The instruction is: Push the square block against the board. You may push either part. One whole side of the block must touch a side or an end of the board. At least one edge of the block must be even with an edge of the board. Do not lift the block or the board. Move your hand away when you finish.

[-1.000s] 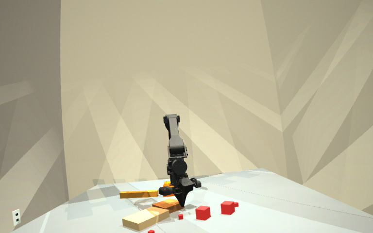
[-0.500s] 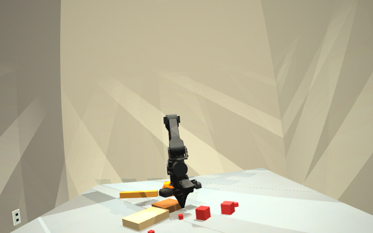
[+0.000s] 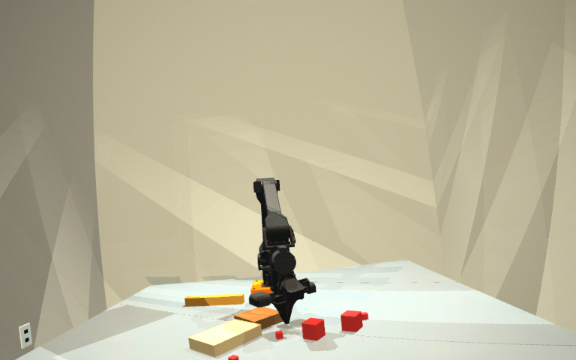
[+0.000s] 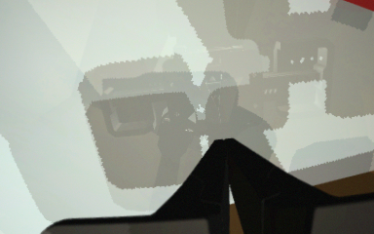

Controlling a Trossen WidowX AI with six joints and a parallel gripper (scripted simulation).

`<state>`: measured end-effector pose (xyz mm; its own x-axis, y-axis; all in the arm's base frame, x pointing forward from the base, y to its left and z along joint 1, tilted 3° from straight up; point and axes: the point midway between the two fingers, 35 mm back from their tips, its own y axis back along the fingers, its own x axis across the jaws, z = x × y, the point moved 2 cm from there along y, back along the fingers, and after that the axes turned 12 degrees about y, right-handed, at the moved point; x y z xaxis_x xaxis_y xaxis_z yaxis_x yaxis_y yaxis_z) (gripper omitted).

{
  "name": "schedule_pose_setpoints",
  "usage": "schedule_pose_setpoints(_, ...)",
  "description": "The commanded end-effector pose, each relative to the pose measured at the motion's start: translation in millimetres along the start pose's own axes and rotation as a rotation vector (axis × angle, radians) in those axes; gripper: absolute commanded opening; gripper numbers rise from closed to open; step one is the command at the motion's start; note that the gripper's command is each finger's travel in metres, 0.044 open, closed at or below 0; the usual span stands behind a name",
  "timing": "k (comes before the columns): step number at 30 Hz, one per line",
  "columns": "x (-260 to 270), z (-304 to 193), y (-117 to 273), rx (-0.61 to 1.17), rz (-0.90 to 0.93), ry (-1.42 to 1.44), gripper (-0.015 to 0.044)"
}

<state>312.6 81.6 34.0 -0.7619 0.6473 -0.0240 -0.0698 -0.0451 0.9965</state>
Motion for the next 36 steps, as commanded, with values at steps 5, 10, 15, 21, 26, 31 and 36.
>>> schedule_pose_setpoints(5, -4, 15, 0, 0.0, -0.005, -0.004, 0.0)
schedule_pose_setpoints(10, -3, 15, 2, -0.002, -0.001, 0.0, 0.0)
schedule_pose_setpoints(15, -2, 15, 55, -0.001, -0.006, -0.004, 0.0)
schedule_pose_setpoints(21, -4, 12, 55, 0.0, -0.006, -0.002, 0.0)
schedule_pose_setpoints(26, -39, -50, 56, 0.008, -0.008, 0.052, 0.0)
schedule_pose_setpoints(31, -57, -124, 56, 0.015, -0.009, 0.114, 0.0)
schedule_pose_setpoints(36, -57, -174, 55, 0.017, -0.01, 0.158, 0.0)
